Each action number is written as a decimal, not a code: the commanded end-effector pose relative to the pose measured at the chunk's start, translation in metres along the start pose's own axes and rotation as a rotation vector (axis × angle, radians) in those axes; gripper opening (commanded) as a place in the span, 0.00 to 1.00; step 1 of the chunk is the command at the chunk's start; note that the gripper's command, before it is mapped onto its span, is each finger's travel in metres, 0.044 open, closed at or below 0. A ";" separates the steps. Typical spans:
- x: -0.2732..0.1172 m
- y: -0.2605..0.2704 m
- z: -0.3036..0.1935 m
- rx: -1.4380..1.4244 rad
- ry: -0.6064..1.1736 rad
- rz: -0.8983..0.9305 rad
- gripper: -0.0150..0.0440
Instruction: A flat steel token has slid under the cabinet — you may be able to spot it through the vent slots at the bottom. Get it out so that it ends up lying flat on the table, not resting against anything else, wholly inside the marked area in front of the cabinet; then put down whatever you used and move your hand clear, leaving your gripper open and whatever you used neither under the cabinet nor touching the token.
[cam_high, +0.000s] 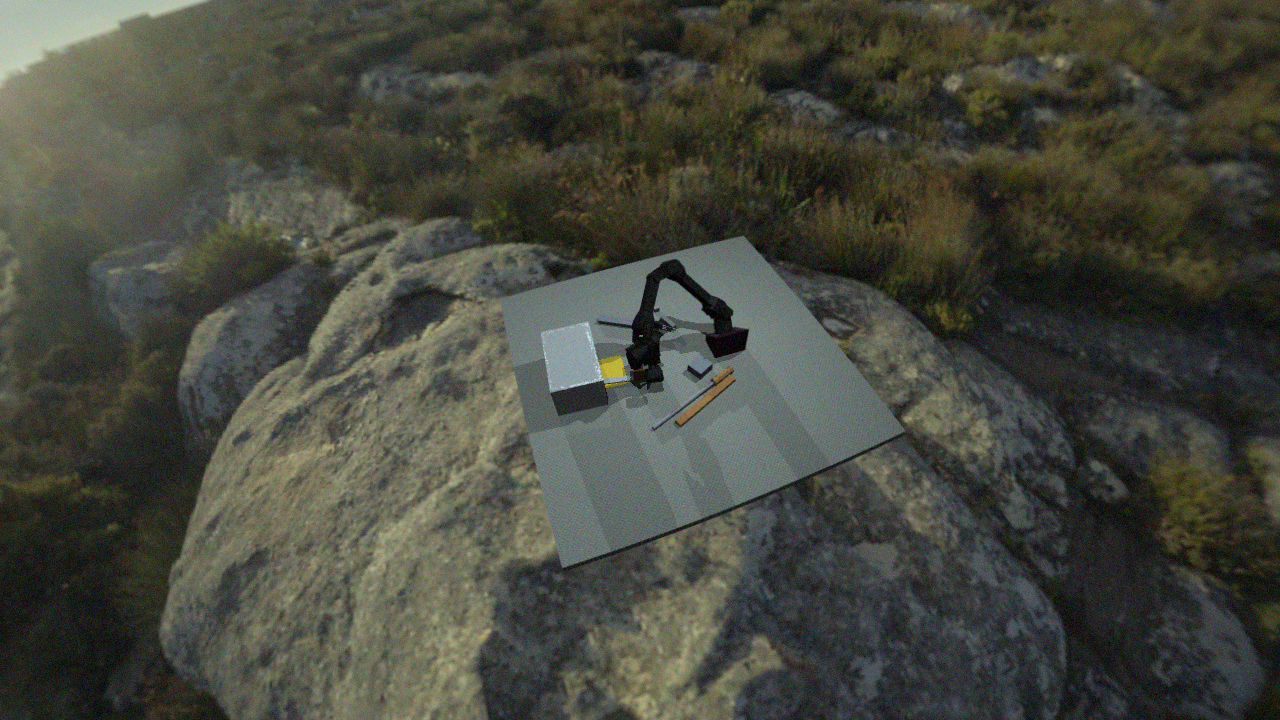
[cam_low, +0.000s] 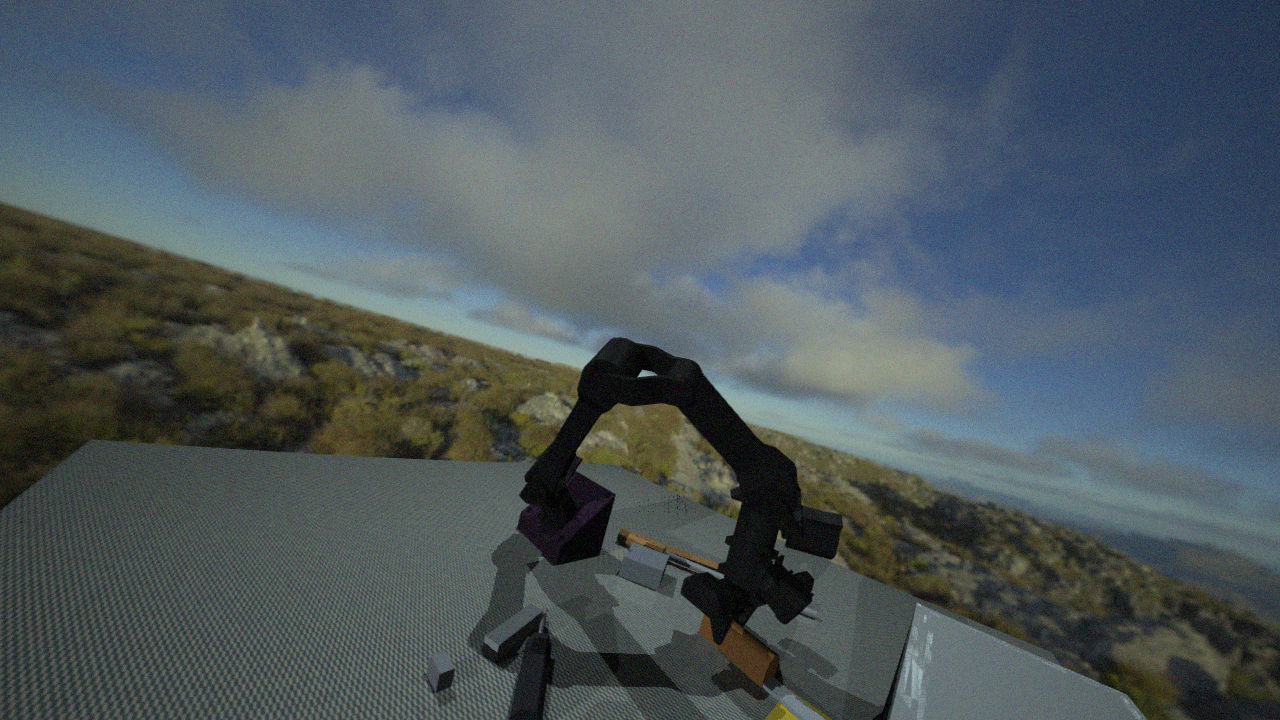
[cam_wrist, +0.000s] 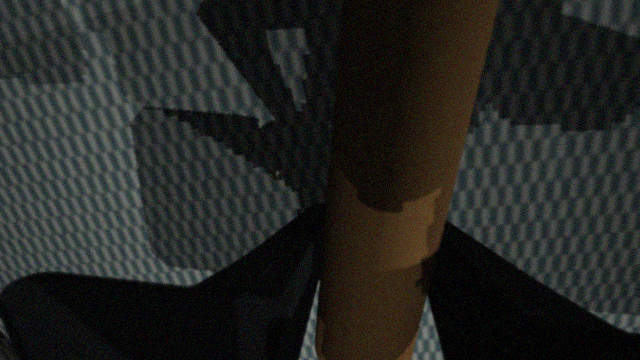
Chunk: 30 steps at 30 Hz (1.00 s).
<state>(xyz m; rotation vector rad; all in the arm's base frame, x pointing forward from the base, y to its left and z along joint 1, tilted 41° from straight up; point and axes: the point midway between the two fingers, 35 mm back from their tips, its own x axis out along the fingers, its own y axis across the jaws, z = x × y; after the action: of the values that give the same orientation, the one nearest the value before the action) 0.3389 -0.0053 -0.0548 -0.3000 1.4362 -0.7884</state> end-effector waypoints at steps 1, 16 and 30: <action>0.001 0.000 -0.009 -0.001 0.004 -0.002 0.25; 0.001 0.001 -0.027 -0.002 0.005 -0.002 0.25; 0.001 0.002 -0.045 -0.003 0.006 -0.002 0.25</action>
<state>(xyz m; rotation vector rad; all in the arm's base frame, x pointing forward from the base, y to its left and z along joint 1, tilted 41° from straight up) 0.3043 0.0058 -0.0616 -0.2997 1.4378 -0.7873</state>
